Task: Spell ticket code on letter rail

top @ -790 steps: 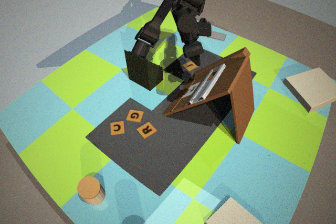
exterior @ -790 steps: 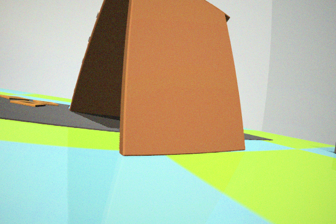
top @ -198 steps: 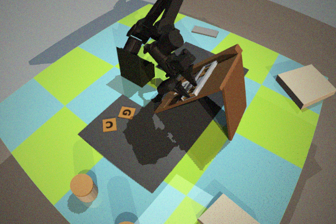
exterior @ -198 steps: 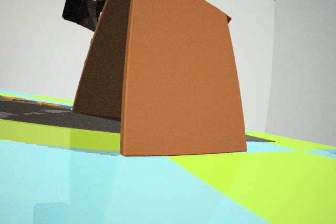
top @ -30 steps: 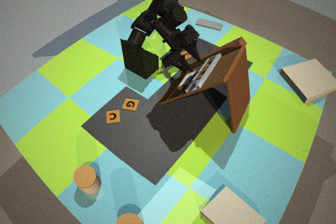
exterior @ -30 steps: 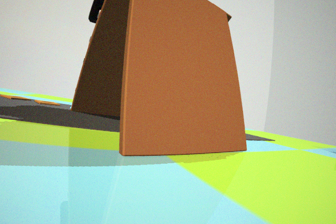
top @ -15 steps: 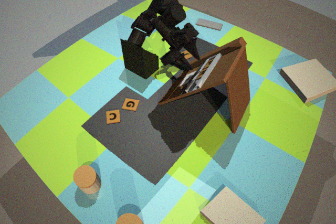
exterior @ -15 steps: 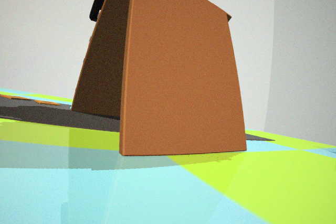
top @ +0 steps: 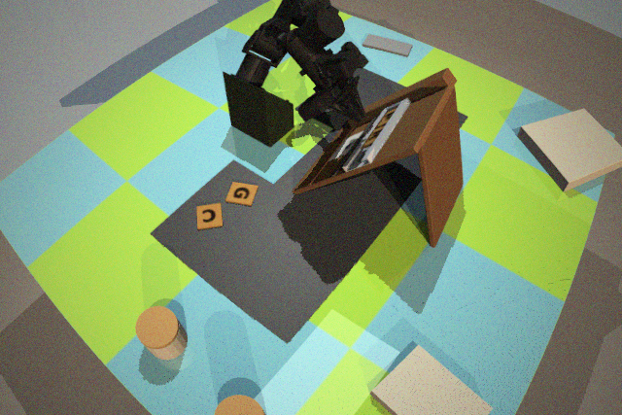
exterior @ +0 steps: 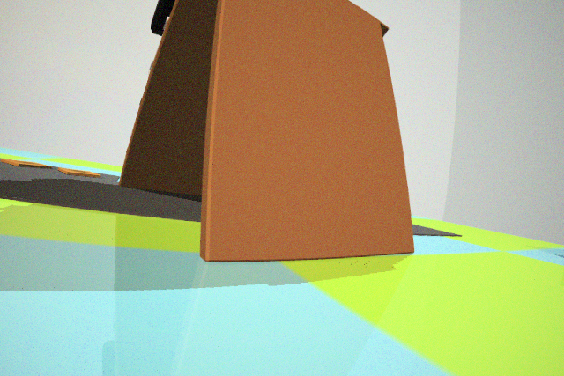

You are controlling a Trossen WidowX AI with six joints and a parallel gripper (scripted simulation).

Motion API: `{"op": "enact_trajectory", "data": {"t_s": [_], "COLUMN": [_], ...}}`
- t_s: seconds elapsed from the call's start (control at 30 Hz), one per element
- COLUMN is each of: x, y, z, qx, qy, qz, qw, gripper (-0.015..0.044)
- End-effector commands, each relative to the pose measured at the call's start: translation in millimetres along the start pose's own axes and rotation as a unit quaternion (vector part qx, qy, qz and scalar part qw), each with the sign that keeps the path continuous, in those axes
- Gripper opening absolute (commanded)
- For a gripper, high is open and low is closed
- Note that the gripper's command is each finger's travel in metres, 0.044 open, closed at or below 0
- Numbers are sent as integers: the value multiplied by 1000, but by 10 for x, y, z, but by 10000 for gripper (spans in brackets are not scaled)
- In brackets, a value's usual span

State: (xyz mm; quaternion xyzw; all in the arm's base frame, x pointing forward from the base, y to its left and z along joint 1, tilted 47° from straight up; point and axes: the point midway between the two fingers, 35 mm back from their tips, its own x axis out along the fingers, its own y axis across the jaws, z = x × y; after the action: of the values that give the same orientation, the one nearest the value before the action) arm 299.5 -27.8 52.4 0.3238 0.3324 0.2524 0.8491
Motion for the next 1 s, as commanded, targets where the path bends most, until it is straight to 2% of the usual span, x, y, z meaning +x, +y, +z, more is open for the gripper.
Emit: {"op": "enact_trajectory", "data": {"t_s": [0.0, 0.3, 0.57, 0.83, 0.97], "x": [1, 37, 188, 211, 200], "y": [0, -66, -313, -336, -317], "z": [-2, 44, 195, 243, 249], "qx": [0, 2, 4, -5, -7], "qy": [0, 21, 156, 311, 339], "qz": [0, -8, -32, -9, 1], "qw": [1000, 1000, 987, 950, 941], "gripper": [0, 0, 0, 0, 0]}}
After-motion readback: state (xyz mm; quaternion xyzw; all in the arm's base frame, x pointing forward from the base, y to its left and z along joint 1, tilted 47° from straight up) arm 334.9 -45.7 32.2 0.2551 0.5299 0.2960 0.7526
